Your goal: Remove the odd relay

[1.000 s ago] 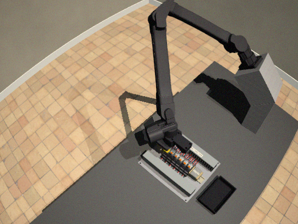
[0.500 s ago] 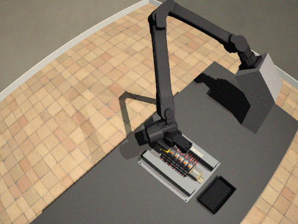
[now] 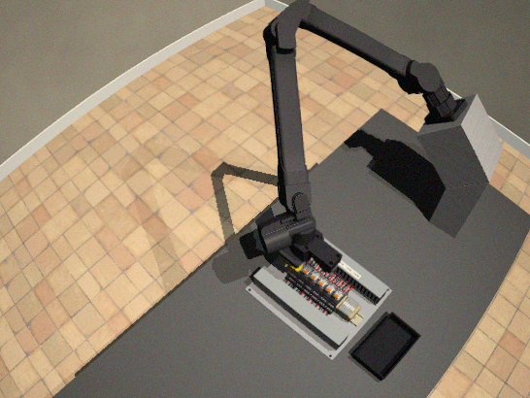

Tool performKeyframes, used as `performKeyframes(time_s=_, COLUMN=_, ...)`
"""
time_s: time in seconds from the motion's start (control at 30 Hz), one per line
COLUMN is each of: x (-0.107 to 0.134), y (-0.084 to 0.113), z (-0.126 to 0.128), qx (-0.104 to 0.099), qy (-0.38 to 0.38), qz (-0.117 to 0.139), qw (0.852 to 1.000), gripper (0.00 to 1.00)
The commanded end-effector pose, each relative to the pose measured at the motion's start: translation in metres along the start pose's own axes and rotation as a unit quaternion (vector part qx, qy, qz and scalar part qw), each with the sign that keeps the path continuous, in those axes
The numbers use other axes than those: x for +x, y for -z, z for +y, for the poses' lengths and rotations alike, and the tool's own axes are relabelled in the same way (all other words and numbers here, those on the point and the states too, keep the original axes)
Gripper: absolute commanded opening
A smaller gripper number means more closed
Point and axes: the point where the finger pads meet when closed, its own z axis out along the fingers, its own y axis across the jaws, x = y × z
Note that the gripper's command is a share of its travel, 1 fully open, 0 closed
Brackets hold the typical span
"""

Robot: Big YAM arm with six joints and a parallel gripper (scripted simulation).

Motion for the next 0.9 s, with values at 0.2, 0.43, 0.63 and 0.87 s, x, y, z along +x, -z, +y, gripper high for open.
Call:
performKeyframes(time_s=0.2, x=0.0164, y=0.0044, z=-0.0102, qx=0.008, qy=-0.009, qz=0.003, qw=1.0, gripper=0.59)
performKeyframes(time_s=0.43, x=0.0151, y=0.0046, z=-0.0096, qx=0.008, qy=-0.008, qz=0.003, qw=1.0, gripper=0.59)
performKeyframes(time_s=0.63, x=0.0144, y=0.0048, z=-0.0093, qx=0.008, qy=-0.007, qz=0.003, qw=1.0, gripper=0.59)
performKeyframes(time_s=0.87, x=0.0142, y=0.0049, z=-0.0092, qx=0.008, qy=-0.007, qz=0.003, qw=1.0, gripper=0.59)
